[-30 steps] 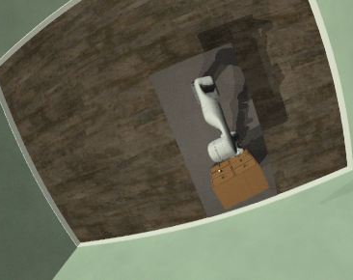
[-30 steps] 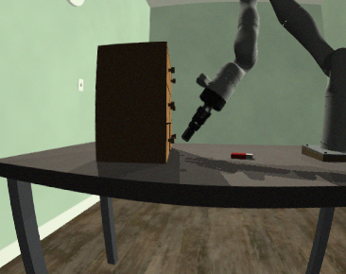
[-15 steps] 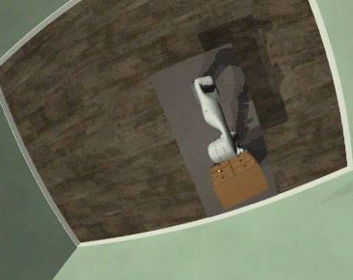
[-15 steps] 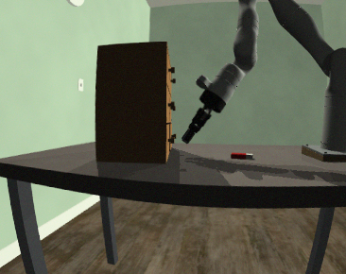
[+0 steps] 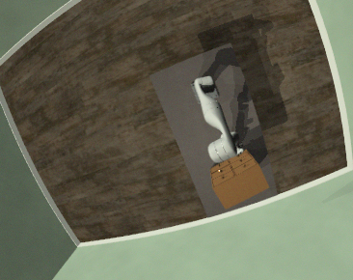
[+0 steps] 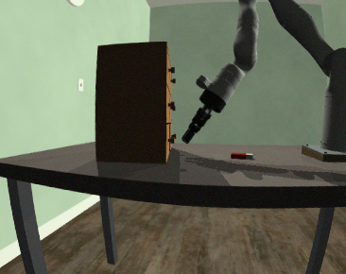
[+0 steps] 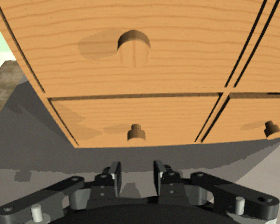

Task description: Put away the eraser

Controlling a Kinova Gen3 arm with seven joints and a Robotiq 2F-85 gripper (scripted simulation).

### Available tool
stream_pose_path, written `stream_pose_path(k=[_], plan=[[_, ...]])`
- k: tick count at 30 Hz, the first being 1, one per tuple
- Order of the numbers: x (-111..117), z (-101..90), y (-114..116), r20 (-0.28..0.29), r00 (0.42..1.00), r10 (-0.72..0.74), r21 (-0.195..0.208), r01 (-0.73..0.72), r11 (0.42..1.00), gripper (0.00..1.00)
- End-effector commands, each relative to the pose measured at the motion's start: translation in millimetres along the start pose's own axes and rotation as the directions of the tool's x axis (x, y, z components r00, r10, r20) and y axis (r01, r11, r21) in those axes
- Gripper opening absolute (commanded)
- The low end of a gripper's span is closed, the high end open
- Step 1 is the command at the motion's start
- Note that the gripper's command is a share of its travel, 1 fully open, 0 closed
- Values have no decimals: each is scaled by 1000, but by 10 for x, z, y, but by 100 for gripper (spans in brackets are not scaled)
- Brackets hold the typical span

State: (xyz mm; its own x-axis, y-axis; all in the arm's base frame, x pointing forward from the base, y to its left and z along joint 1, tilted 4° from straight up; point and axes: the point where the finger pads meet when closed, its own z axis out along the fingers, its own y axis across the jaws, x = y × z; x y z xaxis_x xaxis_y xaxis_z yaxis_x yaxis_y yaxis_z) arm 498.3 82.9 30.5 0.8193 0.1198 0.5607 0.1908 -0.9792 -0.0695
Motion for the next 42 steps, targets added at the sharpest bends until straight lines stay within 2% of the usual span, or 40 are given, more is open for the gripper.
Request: stream_pose_path(k=[1, 31, 42], plan=[[15, -6, 1, -2, 1000, 0, 0, 0, 1000, 33], [20, -5, 1, -2, 1000, 0, 0, 0, 1000, 33], [117, 62, 1, -2, 1000, 0, 0, 0, 1000, 33]])
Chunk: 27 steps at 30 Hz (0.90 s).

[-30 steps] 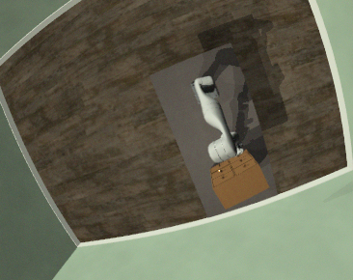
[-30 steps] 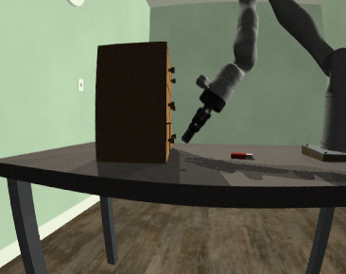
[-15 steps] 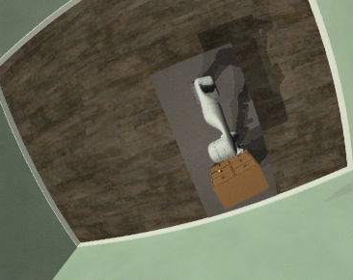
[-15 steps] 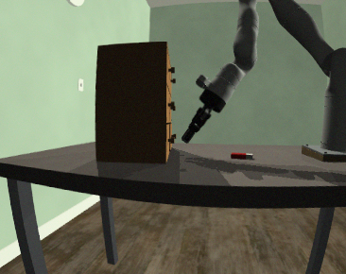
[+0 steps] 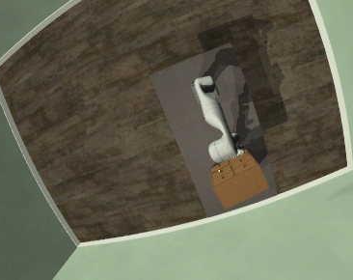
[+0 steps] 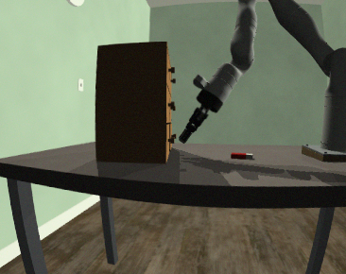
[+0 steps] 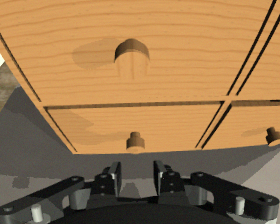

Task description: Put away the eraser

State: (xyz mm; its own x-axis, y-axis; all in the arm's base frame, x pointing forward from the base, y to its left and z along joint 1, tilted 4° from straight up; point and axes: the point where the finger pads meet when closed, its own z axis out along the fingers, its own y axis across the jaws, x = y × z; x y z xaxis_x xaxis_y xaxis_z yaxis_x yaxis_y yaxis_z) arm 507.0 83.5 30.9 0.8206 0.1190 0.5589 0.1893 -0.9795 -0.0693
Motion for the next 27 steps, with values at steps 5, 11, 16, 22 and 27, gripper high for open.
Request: stream_pose_path(k=[5, 11, 16, 22, 27], plan=[[102, 58, -9, -4, 1000, -2, 0, 2, 1000, 33], [170, 105, -9, -4, 1000, -2, 0, 2, 1000, 33], [215, 136, -10, -4, 1000, -2, 0, 2, 1000, 33], [230, 146, -10, -4, 1000, -2, 1, 2, 1000, 33], [230, 147, -10, -4, 1000, -2, 1, 2, 1000, 33]])
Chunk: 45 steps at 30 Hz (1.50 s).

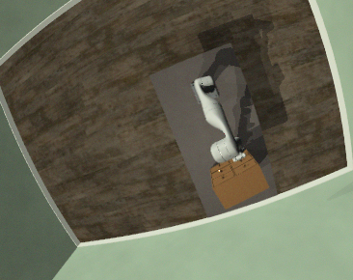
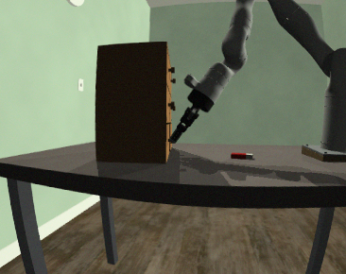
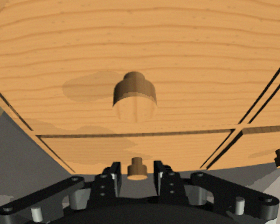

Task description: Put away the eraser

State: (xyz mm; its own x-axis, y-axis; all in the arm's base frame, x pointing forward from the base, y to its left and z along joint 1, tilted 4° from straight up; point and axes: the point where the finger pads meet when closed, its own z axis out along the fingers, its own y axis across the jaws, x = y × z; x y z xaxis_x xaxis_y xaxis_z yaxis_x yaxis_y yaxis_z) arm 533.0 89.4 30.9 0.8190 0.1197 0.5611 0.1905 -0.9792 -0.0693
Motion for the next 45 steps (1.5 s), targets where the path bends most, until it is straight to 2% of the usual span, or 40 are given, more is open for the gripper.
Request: stream_pose_path(k=[1, 18, 19, 45], plan=[[9, -3, -1, -2, 1000, 0, 0, 0, 1000, 33], [9, -3, -1, -2, 1000, 0, 0, 0, 1000, 33], [9, -3, -1, -2, 1000, 0, 0, 0, 1000, 13], [7, -5, -1, -2, 1000, 0, 0, 0, 1000, 13]])
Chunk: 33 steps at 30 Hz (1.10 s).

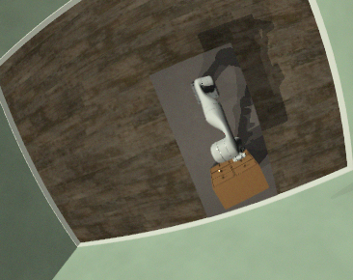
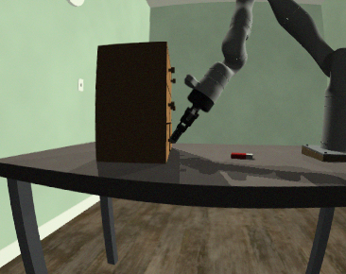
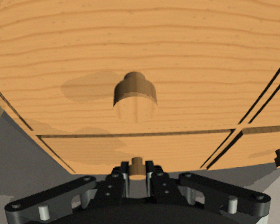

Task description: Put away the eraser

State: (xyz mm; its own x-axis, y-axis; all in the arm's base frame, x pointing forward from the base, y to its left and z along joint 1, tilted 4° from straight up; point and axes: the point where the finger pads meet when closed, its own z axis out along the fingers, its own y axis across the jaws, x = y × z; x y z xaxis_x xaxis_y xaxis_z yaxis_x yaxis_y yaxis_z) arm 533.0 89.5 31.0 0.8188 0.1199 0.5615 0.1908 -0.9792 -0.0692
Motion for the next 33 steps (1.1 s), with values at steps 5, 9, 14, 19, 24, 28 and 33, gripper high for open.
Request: stream_pose_path(k=[5, 9, 14, 19, 24, 28, 33], plan=[[2, -7, 1, -1, 1000, 0, 0, 0, 1000, 13], [-9, -14, 1, -1, 1000, 0, 0, 0, 1000, 13], [-31, -30, 1, -1, 1000, 0, 0, 0, 1000, 13], [-50, -43, 1, -1, 1000, 0, 0, 0, 1000, 13], [-89, -70, 1, -1, 1000, 0, 0, 0, 1000, 13], [-126, -97, 1, -1, 1000, 0, 0, 0, 1000, 13], [-180, -134, 1, -1, 1000, 0, 0, 0, 1000, 13]])
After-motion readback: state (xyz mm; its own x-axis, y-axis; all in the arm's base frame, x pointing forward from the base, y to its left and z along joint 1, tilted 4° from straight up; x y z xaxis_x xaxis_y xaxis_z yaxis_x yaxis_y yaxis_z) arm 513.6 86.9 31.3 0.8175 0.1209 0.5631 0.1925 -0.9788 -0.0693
